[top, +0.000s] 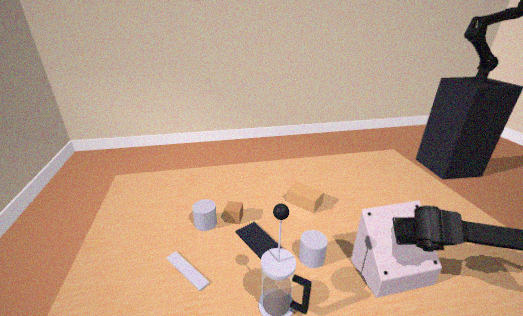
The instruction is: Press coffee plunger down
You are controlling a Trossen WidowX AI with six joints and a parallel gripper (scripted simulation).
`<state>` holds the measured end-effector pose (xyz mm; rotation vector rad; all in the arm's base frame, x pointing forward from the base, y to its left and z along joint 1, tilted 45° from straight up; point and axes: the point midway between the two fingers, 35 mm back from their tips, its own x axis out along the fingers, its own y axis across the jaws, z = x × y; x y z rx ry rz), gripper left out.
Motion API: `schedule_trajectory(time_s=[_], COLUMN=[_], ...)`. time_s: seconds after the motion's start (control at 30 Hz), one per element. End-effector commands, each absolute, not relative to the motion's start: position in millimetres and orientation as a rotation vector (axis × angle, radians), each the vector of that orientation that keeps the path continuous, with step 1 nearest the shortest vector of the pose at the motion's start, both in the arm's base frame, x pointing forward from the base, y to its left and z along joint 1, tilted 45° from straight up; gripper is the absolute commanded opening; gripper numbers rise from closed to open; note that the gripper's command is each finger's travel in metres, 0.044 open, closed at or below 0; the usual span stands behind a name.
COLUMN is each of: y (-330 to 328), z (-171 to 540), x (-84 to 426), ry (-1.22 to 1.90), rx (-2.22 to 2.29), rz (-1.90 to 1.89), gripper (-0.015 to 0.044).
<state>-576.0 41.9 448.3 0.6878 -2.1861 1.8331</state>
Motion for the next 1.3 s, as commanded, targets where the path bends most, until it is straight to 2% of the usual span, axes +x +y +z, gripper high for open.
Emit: schedule_trajectory(time_s=[0.0, 0.03, 0.37, 0.67, 1.27], y=[41, 40, 52, 64, 65], z=[451, 454, 526, 604, 649], x=[-574, -572, -514, -424, -343], ry=[-2.186, -2.185, -2.09, -1.953, -1.825], rx=[0.694, 0.702, 0.742, 0.732, 0.711], rz=[1.824, 1.81, 1.526, 1.207, 0.961], gripper=[0.0426, 0.044, 0.044, 0.044, 0.044])
